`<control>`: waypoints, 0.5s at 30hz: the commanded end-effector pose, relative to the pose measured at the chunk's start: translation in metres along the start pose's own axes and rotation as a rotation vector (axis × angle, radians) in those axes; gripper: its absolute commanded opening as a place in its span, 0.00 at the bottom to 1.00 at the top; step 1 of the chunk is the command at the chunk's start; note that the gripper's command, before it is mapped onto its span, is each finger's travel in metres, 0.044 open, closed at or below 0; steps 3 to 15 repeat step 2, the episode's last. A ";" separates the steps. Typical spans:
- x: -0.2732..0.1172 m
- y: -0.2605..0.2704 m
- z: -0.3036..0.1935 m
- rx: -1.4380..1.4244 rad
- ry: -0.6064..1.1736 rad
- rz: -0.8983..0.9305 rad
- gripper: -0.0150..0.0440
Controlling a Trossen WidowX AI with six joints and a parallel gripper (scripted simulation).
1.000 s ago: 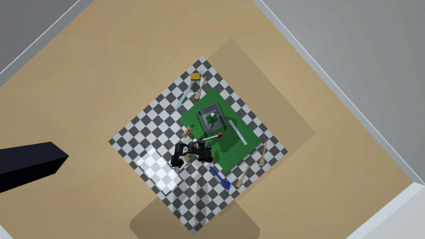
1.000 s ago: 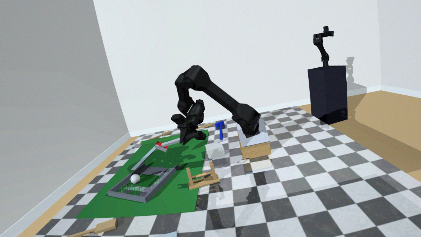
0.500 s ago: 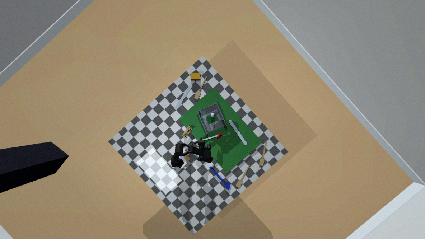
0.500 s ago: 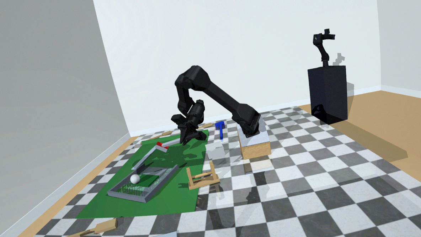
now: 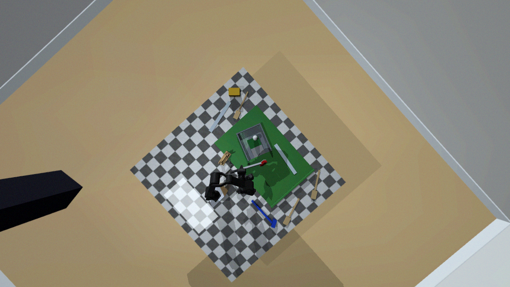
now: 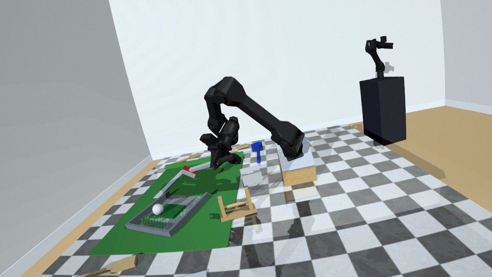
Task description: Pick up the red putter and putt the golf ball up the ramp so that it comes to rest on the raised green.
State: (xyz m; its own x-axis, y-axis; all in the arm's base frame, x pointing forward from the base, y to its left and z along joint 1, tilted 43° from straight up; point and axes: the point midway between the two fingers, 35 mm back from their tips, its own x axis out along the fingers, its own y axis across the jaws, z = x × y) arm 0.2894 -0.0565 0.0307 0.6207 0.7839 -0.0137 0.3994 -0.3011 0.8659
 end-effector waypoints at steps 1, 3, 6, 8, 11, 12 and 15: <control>0.000 0.000 0.000 0.001 -0.001 0.000 0.25; 0.000 0.000 0.000 0.001 -0.001 0.000 0.25; 0.000 0.000 0.000 0.001 -0.001 0.000 0.25; 0.000 0.000 0.000 0.001 -0.001 0.000 0.25; 0.000 0.000 0.000 0.001 -0.001 0.000 0.25; 0.000 0.000 0.000 0.001 -0.001 0.000 0.25; 0.000 0.000 0.000 0.001 -0.001 0.000 0.25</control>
